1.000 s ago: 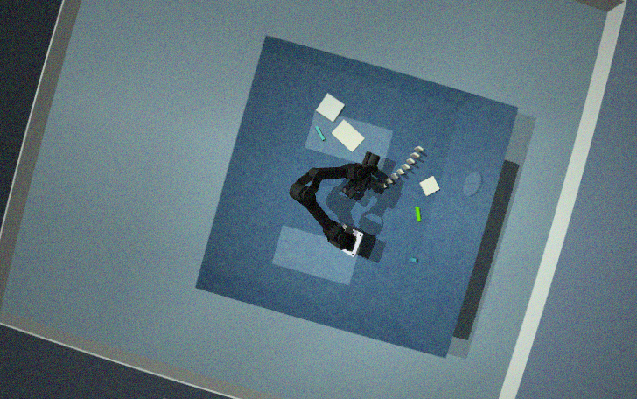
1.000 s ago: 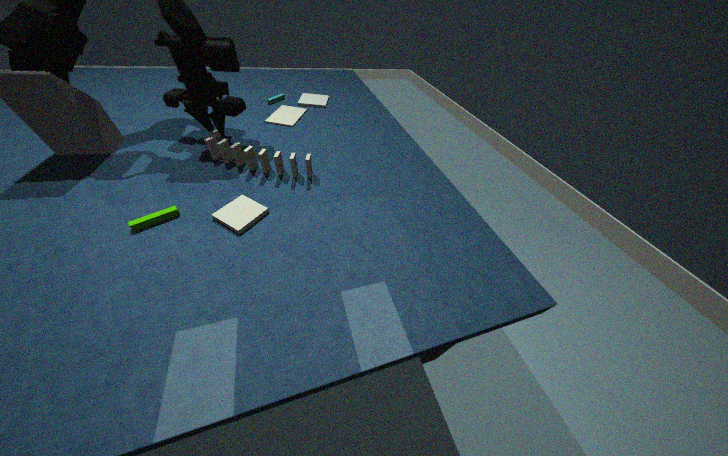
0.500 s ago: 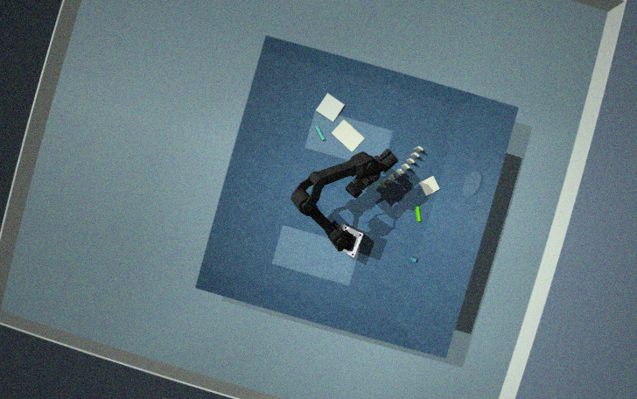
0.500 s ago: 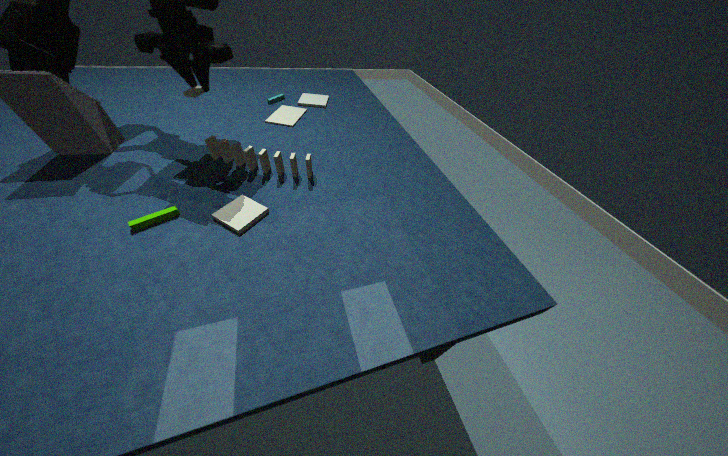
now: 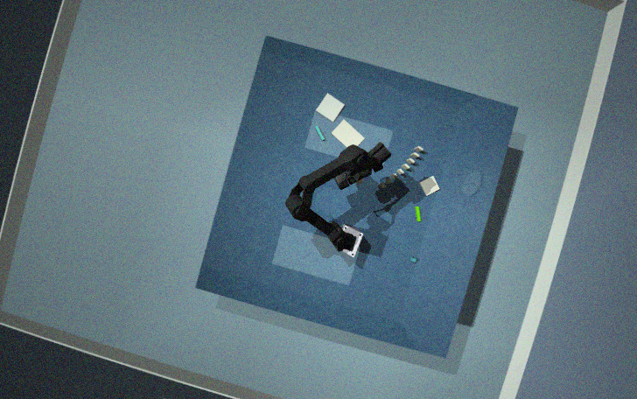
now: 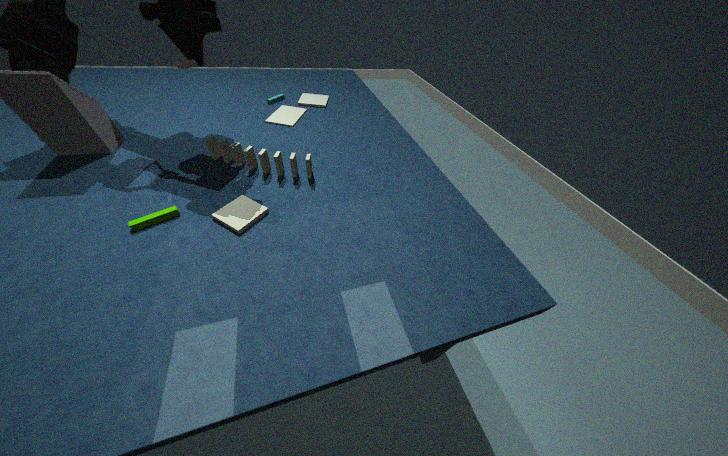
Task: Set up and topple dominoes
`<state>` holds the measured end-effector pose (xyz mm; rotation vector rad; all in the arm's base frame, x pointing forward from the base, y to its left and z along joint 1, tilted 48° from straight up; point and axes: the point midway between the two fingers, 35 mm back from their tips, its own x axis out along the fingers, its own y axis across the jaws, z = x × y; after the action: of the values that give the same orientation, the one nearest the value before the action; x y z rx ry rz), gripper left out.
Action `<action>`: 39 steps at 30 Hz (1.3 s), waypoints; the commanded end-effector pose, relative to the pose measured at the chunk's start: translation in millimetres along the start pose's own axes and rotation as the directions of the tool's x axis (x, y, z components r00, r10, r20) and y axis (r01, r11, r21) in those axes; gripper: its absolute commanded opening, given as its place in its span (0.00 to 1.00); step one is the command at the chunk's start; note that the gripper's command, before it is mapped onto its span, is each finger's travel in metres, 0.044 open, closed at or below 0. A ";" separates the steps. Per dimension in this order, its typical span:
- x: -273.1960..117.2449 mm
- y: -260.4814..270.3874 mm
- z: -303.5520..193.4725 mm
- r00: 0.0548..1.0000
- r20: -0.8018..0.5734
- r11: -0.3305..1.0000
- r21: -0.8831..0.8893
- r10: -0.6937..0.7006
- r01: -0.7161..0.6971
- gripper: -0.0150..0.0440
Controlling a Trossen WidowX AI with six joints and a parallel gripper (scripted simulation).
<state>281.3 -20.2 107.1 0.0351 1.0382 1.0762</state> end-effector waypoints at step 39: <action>45.7 59.8 39.9 0.944 -0.152 0.724 0.609 -0.294 0.324 0.44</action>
<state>269.9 60.1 135.1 0.4191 1.3810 0.4230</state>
